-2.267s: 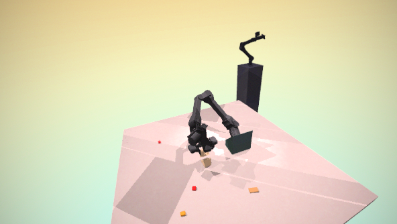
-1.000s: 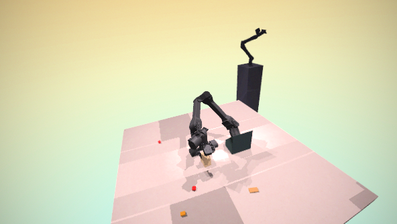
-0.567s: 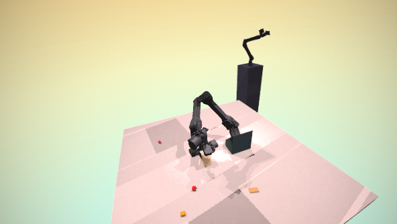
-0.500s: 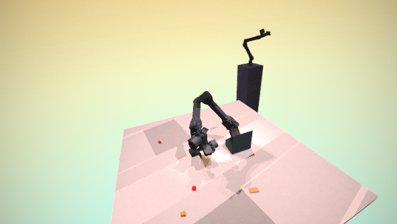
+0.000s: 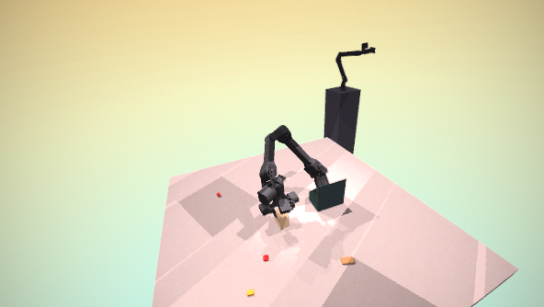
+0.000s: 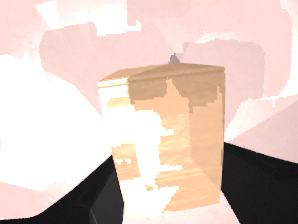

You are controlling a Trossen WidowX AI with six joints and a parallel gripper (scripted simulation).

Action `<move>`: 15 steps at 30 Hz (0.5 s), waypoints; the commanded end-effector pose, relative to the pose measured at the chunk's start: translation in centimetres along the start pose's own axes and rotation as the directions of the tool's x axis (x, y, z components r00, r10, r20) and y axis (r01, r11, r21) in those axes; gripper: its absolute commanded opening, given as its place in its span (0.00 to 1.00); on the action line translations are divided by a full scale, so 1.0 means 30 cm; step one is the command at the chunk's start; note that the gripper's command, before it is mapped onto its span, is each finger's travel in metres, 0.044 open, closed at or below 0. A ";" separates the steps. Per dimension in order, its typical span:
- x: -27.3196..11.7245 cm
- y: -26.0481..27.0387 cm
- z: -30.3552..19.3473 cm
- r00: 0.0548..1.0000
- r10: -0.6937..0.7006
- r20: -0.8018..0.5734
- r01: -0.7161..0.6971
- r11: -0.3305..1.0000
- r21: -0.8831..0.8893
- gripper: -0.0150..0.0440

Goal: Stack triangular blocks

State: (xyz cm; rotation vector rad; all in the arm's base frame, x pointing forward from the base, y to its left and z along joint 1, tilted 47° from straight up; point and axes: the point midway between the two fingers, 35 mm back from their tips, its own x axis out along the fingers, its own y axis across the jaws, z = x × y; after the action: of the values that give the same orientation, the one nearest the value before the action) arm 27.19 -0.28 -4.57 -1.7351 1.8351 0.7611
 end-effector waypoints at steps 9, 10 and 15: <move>0.000 0.000 0.000 1.000 0.000 0.000 0.000 1.000 0.000 0.52; 0.000 0.000 0.000 1.000 0.000 0.000 0.000 1.000 0.000 0.57; 0.000 0.000 0.000 1.000 0.000 0.000 0.000 1.000 0.000 0.79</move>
State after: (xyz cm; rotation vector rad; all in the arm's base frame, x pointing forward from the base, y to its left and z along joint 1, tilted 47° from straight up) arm 27.18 -0.28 -4.59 -1.7350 1.8361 0.7619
